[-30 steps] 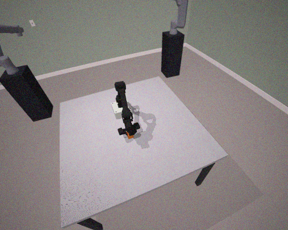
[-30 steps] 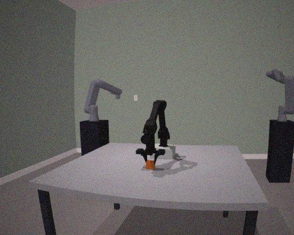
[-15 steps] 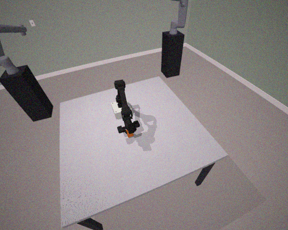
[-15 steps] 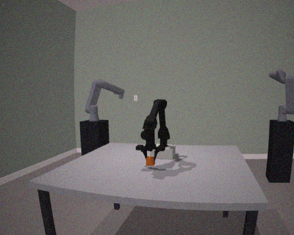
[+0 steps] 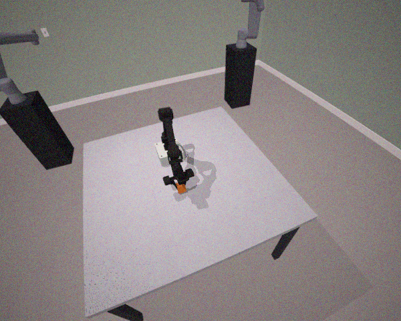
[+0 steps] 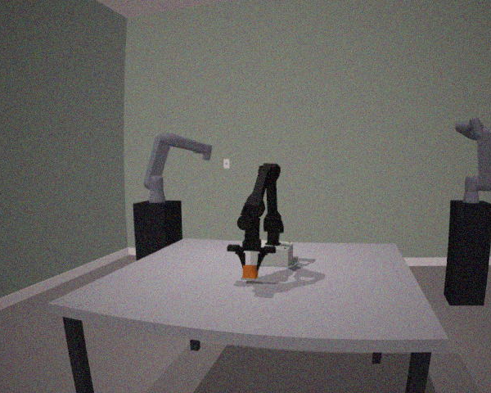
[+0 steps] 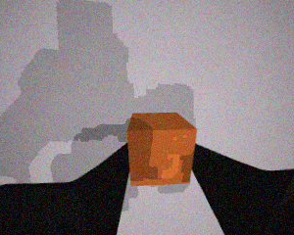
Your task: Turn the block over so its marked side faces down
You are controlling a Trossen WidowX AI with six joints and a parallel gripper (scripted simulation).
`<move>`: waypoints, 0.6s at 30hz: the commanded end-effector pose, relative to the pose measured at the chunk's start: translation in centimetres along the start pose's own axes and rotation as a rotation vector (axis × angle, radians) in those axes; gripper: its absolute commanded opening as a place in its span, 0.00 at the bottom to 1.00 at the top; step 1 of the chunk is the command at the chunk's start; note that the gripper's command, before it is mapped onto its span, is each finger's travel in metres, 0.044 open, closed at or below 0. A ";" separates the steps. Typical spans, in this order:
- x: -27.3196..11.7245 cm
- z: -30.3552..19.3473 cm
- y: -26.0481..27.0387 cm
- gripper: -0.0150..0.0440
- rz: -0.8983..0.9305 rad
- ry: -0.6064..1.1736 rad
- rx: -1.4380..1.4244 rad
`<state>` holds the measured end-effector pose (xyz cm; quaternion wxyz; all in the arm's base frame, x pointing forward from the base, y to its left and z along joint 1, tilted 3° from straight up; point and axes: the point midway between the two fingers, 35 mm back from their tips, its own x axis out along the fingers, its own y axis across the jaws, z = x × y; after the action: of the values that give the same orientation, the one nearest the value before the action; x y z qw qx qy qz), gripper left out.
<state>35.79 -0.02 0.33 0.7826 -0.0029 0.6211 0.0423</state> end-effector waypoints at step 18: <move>-0.6 -0.5 0.1 0.25 0.004 -0.306 0.004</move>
<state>35.06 -0.02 0.34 0.8579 0.0023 0.5122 0.0421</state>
